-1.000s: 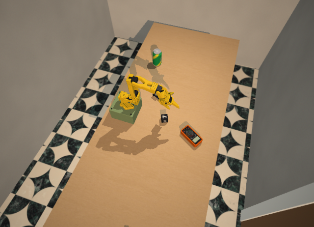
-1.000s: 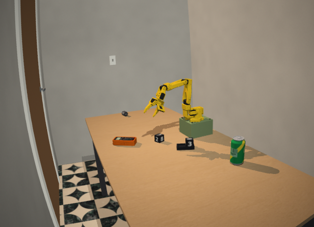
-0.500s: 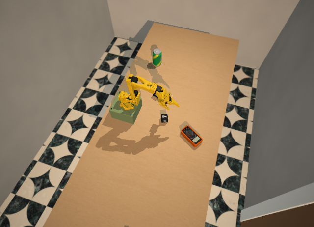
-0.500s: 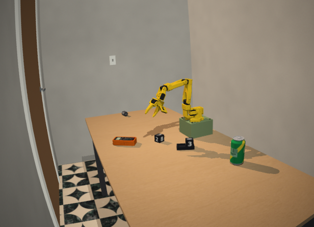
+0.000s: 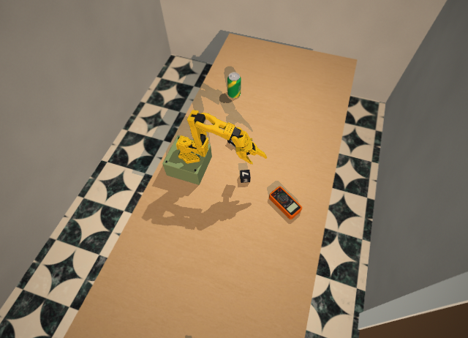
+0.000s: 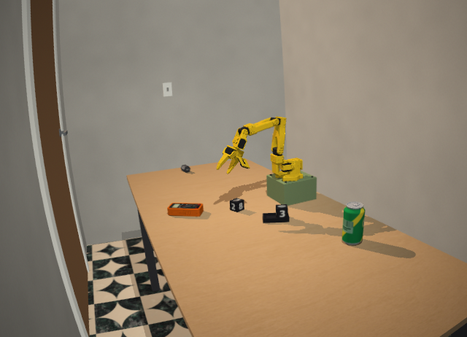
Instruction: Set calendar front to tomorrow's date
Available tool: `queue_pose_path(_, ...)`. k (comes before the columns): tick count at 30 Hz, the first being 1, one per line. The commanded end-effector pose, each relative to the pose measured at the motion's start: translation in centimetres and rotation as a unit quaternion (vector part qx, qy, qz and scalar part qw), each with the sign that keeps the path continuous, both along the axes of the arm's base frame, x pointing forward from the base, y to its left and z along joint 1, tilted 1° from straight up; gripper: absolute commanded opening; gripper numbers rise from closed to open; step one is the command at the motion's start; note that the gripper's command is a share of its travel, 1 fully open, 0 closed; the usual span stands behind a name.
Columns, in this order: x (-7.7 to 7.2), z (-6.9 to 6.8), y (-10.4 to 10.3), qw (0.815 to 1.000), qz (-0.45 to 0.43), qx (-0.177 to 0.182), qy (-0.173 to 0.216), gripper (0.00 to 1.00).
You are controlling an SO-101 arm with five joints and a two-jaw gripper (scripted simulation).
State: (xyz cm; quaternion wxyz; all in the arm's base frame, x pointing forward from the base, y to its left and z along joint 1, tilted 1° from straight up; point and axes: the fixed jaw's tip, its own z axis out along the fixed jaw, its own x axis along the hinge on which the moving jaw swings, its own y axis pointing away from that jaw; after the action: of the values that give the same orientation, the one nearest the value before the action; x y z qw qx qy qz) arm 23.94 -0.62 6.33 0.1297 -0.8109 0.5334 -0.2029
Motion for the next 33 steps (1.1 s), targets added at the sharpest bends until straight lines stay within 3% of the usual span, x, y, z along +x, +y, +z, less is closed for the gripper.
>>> queue_pose_path(1,-0.1,0.1,-0.2,1.0,0.002,-0.003,-0.006,0.35)
queue_pose_path(14,-0.3,-0.5,-0.2,1.0,0.003,-0.003,0.009,0.35)
queue_pose_path(23,-2.1,-4.9,-0.2,0.993,0.003,0.0,0.119,0.35)
queue_pose_path(25,-2.1,-4.9,-0.2,0.993,0.003,0.0,0.119,0.35)
queue_pose_path(33,-4.6,-8.5,-0.1,0.975,0.003,0.002,0.221,0.35)
